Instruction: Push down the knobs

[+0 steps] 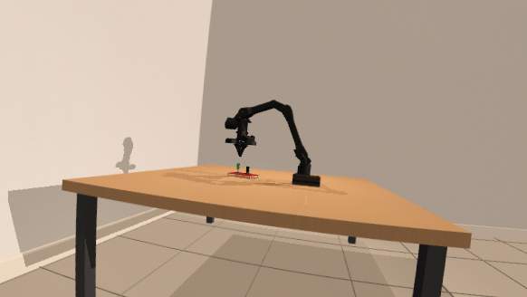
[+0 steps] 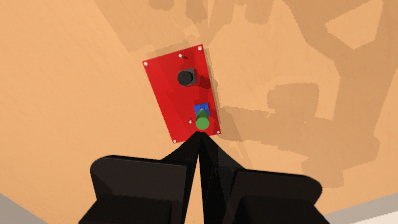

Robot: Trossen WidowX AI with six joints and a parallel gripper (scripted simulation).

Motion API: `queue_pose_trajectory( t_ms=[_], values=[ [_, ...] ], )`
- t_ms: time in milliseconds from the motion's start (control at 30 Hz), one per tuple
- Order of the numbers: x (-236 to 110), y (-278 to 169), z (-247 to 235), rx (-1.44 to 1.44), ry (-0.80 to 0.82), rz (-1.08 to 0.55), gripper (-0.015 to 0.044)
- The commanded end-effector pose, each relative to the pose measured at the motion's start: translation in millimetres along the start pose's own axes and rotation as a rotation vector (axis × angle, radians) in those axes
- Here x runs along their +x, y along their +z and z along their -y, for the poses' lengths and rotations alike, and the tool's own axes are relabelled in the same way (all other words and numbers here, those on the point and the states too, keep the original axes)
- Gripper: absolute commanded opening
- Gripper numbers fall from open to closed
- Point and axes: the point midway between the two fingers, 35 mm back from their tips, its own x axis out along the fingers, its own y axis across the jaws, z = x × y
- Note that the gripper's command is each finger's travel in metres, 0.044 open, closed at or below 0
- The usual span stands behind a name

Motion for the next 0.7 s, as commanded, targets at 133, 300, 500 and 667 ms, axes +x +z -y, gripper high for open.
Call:
queue_pose_trajectory(
  t_ms=[133,300,500,667],
  values=[
    [-2.5,-3.3,2.6,-0.255,-0.002,0.010,0.0000],
    [-4.9,-4.9,3.5,-0.428,-0.003,0.014,0.0000],
    [-6.1,-5.7,4.0,-0.514,-0.004,0.016,0.0000],
    [13.9,-5.4,4.0,-0.514,-0.003,0.016,0.0000]
  ],
)
